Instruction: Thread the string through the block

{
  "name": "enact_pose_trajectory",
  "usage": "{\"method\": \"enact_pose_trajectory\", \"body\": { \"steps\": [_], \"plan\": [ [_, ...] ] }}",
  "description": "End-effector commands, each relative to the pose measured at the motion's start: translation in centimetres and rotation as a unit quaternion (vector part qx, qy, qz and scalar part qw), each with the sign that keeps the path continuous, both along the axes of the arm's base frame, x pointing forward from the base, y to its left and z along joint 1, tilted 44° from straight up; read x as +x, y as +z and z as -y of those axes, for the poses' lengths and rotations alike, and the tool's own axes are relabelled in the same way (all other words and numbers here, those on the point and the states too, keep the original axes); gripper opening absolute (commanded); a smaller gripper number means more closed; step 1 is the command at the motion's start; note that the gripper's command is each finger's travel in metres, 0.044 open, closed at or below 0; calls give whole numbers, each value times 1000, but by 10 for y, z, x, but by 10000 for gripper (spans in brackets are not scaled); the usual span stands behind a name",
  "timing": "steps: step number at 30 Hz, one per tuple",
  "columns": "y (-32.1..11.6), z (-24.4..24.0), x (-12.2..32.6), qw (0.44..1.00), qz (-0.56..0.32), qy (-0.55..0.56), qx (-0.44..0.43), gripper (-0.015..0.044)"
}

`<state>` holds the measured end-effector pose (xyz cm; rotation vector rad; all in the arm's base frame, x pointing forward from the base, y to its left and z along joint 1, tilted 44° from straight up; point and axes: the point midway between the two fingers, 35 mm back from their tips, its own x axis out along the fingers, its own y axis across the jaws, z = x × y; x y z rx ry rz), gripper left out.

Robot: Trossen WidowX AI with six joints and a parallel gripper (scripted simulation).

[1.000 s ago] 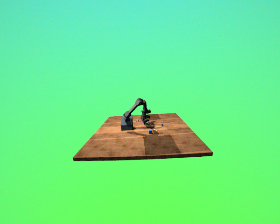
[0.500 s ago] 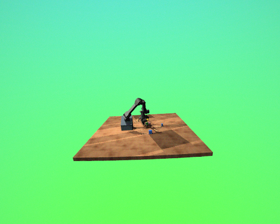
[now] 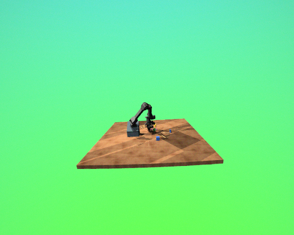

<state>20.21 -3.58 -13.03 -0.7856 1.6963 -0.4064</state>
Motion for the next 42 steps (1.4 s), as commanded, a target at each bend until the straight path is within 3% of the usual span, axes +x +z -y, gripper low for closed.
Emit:
{"method": "enact_pose_trajectory", "body": {
  "steps": [1,42],
  "plan": [
    [1,0,-6,1000,2,-2,0,0],
    [13,22,-51,1000,1,-3,3,0]
  ]
}}
